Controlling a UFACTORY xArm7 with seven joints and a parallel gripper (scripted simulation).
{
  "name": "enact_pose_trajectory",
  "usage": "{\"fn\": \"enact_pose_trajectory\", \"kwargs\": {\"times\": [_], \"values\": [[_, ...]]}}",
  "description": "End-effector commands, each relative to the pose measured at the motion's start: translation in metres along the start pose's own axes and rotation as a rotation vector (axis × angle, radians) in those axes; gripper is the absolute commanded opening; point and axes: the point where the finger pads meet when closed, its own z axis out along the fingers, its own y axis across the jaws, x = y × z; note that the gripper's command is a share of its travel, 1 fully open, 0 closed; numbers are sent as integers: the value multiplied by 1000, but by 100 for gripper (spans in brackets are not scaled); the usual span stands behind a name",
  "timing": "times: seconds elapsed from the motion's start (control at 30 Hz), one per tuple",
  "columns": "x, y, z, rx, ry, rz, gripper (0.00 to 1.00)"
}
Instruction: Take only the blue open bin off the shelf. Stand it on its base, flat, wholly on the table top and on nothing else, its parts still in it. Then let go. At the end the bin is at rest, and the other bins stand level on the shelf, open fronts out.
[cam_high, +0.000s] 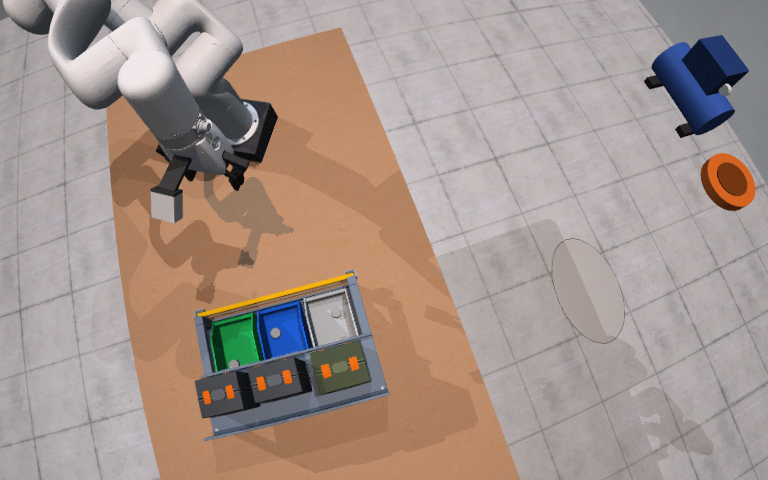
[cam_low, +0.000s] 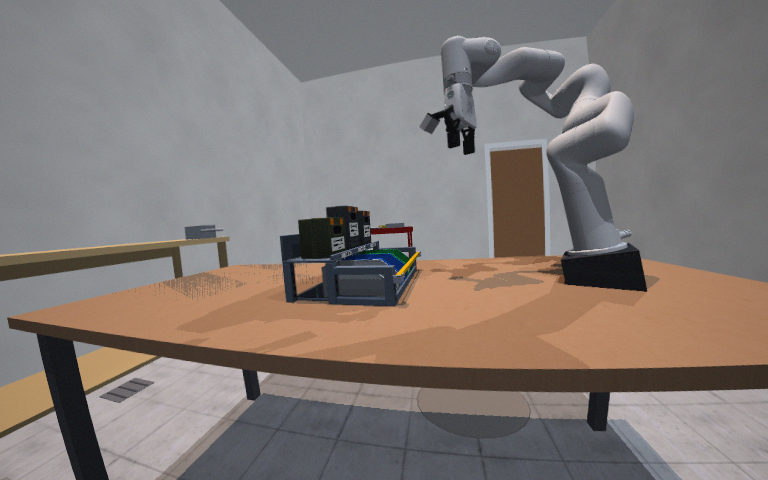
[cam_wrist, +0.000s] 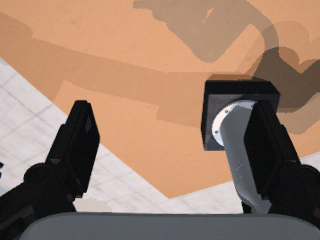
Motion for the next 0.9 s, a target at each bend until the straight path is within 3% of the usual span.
{"fn": "enact_pose_trajectory", "kwargs": {"times": [0.0, 0.07, 0.47, 0.63, 0.87], "values": [[0, 0, -1, 3, 2, -148, 100], [0, 0, -1, 3, 2, -252, 100], [0, 0, -1, 3, 2, -252, 100], [0, 0, -1, 3, 1, -507, 100], [0, 0, -1, 3, 1, -507, 100]]}}
